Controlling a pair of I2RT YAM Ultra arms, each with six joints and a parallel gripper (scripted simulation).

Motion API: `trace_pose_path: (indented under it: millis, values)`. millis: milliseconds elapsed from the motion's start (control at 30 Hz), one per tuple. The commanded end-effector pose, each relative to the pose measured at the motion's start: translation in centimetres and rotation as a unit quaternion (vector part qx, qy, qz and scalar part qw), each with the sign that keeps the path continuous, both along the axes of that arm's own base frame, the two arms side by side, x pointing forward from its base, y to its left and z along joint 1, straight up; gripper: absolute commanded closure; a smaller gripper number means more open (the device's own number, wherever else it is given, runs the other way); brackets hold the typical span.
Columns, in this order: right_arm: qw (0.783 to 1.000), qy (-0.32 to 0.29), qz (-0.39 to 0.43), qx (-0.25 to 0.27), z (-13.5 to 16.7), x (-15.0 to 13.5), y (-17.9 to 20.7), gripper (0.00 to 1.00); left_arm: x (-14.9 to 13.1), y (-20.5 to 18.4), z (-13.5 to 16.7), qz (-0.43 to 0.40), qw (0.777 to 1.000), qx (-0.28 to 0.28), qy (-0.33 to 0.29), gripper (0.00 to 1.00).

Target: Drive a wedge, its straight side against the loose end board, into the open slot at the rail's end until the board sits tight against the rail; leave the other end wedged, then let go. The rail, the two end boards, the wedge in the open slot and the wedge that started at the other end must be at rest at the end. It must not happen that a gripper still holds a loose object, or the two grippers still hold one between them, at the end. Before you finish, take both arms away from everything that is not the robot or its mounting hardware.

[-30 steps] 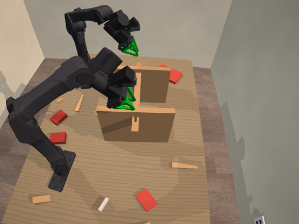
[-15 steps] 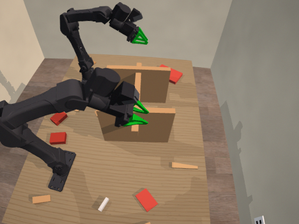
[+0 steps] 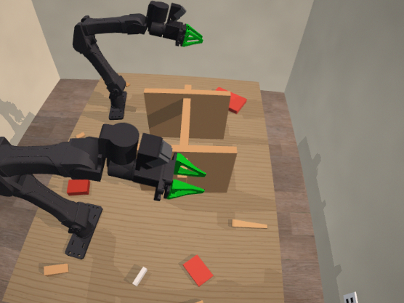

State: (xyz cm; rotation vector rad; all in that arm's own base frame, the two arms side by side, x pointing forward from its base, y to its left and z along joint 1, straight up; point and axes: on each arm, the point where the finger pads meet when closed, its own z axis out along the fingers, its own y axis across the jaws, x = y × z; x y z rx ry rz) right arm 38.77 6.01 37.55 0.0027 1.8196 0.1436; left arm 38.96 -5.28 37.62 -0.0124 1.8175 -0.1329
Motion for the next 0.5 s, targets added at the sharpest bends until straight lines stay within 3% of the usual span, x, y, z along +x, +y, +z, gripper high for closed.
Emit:
trace_pose_path:
  millis: [0, 133, 467]
  values:
    - [0.994, -0.112, 0.009, -0.018, 4.4, -0.3, -1.7, 0.61, -0.5, 1.6, 4.4, -0.010, 0.994, 0.017, -0.111, 0.61]
    - [0.988, -0.147, -0.007, -0.040, 4.9, -0.7, -3.8, 0.61, -0.9, 3.5, 4.8, 0.004, 0.989, 0.038, -0.145, 0.61]
    - [0.984, -0.165, -0.038, -0.048, 5.6, -1.5, -6.0, 0.61, -1.7, 5.5, 5.3, 0.032, 0.985, 0.047, -0.161, 0.61]
